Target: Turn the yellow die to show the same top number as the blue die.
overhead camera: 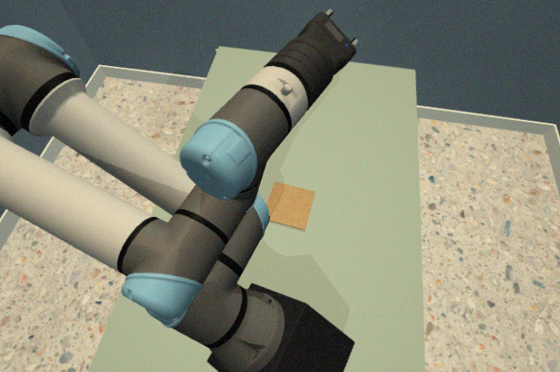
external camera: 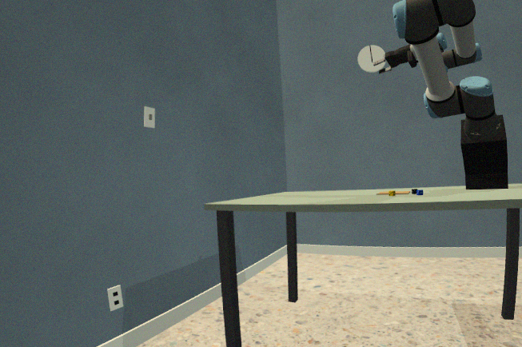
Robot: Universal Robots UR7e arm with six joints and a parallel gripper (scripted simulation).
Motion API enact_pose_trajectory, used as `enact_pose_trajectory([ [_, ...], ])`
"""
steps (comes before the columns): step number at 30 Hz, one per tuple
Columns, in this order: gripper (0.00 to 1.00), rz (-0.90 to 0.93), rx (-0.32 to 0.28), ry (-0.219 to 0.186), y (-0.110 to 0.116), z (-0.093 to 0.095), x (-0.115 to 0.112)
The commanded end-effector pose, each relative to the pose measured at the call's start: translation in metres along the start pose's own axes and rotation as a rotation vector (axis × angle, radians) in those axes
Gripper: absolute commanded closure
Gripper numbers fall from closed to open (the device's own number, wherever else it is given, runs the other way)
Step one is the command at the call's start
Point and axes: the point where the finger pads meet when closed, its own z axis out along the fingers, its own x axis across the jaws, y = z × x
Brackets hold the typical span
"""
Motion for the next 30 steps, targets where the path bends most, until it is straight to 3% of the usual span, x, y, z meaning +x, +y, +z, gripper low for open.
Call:
enact_pose_trajectory([
  [1,0.0,0.0,0.0,0.0,0.0,0.0,0.0],
  [22,0.0,0.006,0.003,-0.003,-0.001,0.001,-0.001],
  [30,0.0,0.083,0.056,-0.043,-0.023,0.014,-0.013],
])
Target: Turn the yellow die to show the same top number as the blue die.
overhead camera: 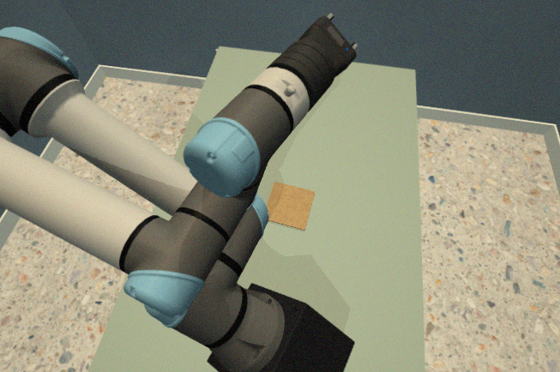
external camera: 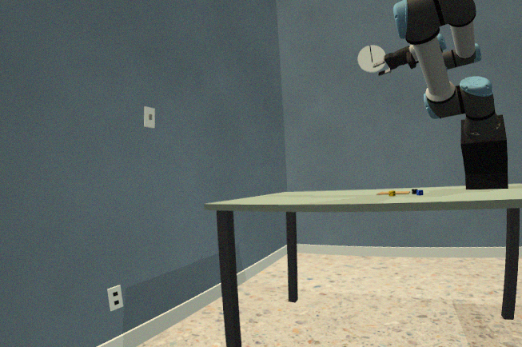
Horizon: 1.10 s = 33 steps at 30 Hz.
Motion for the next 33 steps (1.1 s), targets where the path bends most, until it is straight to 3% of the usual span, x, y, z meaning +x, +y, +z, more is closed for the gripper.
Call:
enact_pose_trajectory([
  [1,0.0,0.07,0.051,-0.039,-0.019,0.012,-0.012],
  [4,0.0,0.088,0.065,-0.051,-0.025,0.015,-0.015],
  [9,0.0,0.199,0.158,-0.134,-0.067,0.032,-0.036],
  [10,0.0,0.199,0.158,-0.134,-0.067,0.032,-0.036],
  [18,0.0,0.317,0.282,-0.256,-0.126,0.043,-0.063],
  [21,0.0,0.322,0.288,-0.262,-0.129,0.043,-0.064],
  [23,0.0,0.368,0.348,-0.327,-0.159,0.044,-0.076],
  [26,0.0,0.39,0.379,-0.361,-0.175,0.044,-0.082],
  [33,0.0,0.459,0.499,-0.501,-0.235,0.033,-0.104],
])
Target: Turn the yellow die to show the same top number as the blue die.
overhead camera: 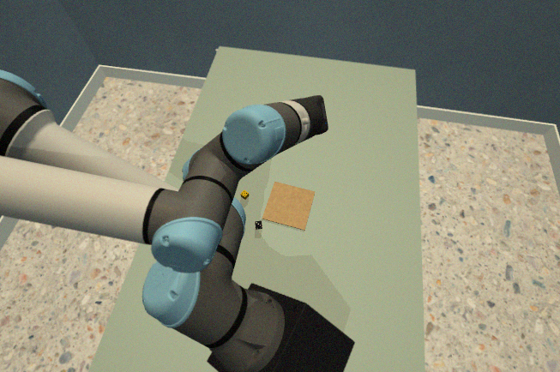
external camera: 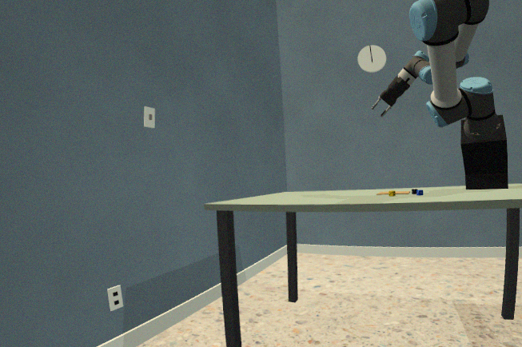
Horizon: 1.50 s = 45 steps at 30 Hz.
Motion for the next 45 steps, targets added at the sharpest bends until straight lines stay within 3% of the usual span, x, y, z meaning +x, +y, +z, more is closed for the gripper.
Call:
enact_pose_trajectory([
  [1,0.0,0.062,0.089,-0.119,-0.031,0.026,-0.03],
  [3,0.0,0.079,0.116,-0.161,-0.044,0.031,-0.042],
  [5,0.0,0.079,0.116,-0.161,-0.044,0.031,-0.042],
  [7,0.0,0.109,0.168,-0.246,-0.069,0.037,-0.065],
  [10,0.0,0.122,0.193,-0.289,-0.081,0.039,-0.077],
  [11,0.0,0.134,0.215,-0.33,-0.093,0.041,-0.088],
  [12,0.0,0.134,0.216,-0.332,-0.094,0.041,-0.089],
  [13,0.0,0.144,0.239,-0.374,-0.105,0.041,-0.1],
  [17,0.0,0.16,0.279,-0.455,-0.127,0.04,-0.121],
  [18,0.0,0.167,0.297,-0.491,-0.137,0.038,-0.131],
  [19,0.0,0.167,0.298,-0.493,-0.138,0.038,-0.131],
  [20,0.0,0.172,0.315,-0.53,-0.147,0.036,-0.141],
  [22,0.0,0.172,0.315,-0.53,-0.147,0.036,-0.141],
  [26,0.0,0.185,0.37,-0.657,-0.178,0.026,-0.173],
  [30,0.0,0.189,0.405,-0.745,-0.198,0.016,-0.193],
  [36,0.0,0.189,0.426,-0.802,-0.21,0.008,-0.207],
  [45,0.0,0.189,0.428,-0.807,-0.211,0.007,-0.208],
])
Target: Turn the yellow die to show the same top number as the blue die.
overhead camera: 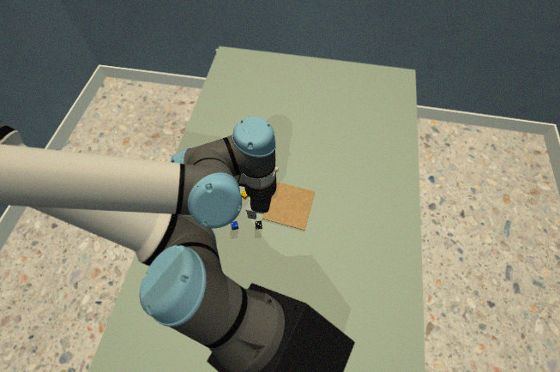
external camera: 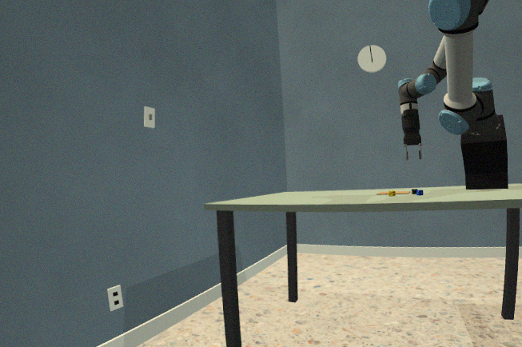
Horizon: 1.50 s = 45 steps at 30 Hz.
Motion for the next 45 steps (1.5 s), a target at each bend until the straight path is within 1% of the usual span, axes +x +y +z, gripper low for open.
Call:
enact_pose_trajectory([
  [1,0.0,0.001,0.002,-0.006,-0.001,0.0,-0.002],
  [16,0.0,0.001,0.002,-0.006,-0.001,0.001,-0.002],
  [28,0.0,0.001,0.002,-0.006,-0.001,0.011,-0.002],
  [35,0.0,0.001,0.002,-0.006,-0.001,0.026,-0.002],
  [43,0.0,0.001,0.002,-0.006,-0.001,0.047,-0.002],
  [45,0.0,0.001,0.002,-0.006,-0.001,0.047,-0.002],
])
